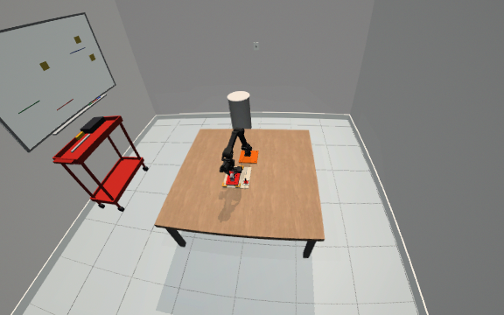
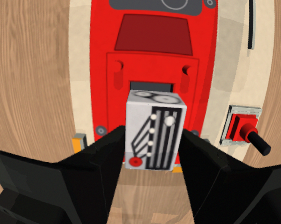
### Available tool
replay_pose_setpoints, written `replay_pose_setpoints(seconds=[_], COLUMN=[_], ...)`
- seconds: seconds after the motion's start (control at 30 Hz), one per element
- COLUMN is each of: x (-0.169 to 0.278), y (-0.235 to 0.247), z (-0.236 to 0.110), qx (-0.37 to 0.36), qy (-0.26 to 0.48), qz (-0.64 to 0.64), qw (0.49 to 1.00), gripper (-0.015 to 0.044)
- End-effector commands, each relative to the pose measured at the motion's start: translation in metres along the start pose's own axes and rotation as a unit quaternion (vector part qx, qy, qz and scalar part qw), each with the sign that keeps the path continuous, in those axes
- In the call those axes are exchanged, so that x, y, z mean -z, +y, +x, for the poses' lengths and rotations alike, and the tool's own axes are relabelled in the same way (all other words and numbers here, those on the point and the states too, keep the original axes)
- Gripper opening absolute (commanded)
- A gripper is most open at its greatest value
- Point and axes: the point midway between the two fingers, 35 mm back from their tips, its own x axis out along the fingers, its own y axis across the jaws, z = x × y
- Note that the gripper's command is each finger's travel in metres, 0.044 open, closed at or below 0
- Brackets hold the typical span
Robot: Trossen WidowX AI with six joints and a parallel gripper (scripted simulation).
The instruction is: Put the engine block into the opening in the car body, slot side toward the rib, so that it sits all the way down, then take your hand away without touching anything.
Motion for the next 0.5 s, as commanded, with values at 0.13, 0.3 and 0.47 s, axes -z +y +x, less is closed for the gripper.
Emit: replay_pose_setpoints(seconds=[0.13, 0.3, 0.47], x=[-0.0003, -0.0003, -0.0003], y=[0.0005, 0.0005, 0.0005], z=[0.0014, 0.0017, 0.0019], qx=[-0.001, -0.001, -0.001], qy=[-0.001, -0.001, -0.001], qz=[0.028, -0.005, -0.024], qw=[1.000, 1.000, 1.000], gripper=[0.0159, 0.0159, 0.0159])
